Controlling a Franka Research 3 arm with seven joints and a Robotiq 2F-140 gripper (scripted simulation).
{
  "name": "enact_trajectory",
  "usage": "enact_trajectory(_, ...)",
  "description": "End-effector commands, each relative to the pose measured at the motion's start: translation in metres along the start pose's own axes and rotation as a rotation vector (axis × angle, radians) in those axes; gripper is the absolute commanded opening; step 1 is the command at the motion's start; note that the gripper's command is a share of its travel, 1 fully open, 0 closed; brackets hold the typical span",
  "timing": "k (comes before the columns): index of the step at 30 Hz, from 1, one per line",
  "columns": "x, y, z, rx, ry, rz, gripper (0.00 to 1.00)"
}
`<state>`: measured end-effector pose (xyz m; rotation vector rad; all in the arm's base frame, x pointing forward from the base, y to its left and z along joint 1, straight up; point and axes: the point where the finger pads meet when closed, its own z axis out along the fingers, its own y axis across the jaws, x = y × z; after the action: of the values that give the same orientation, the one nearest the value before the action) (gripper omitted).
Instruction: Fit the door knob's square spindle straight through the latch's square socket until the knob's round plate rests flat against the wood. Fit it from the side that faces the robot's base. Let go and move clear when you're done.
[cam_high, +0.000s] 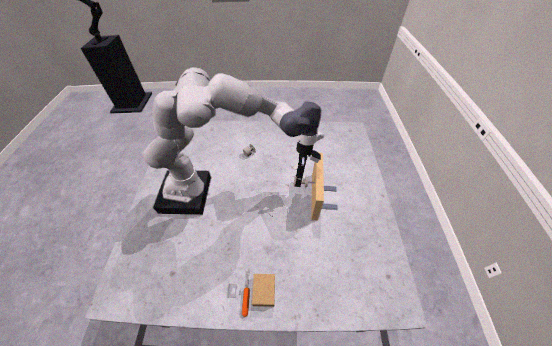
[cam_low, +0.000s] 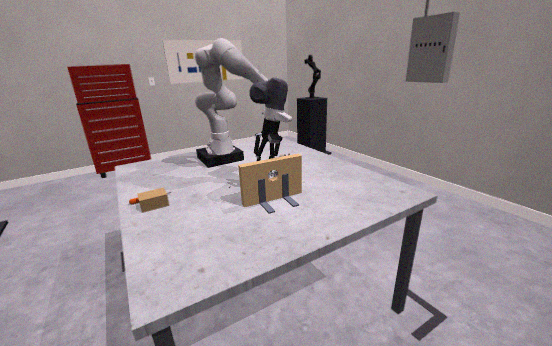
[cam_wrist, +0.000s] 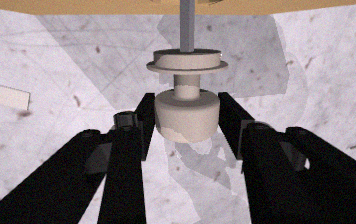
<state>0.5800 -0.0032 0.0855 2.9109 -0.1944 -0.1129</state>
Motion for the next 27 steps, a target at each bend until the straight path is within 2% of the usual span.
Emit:
enact_trajectory(1, 0.0015, 0.0006, -0.0016, -0.002, 0.003, -0.001, 0.42)
enact_trajectory(27, 0.0064, 0.0005, -0.0019, -0.002, 0.003, -0.002, 0.42)
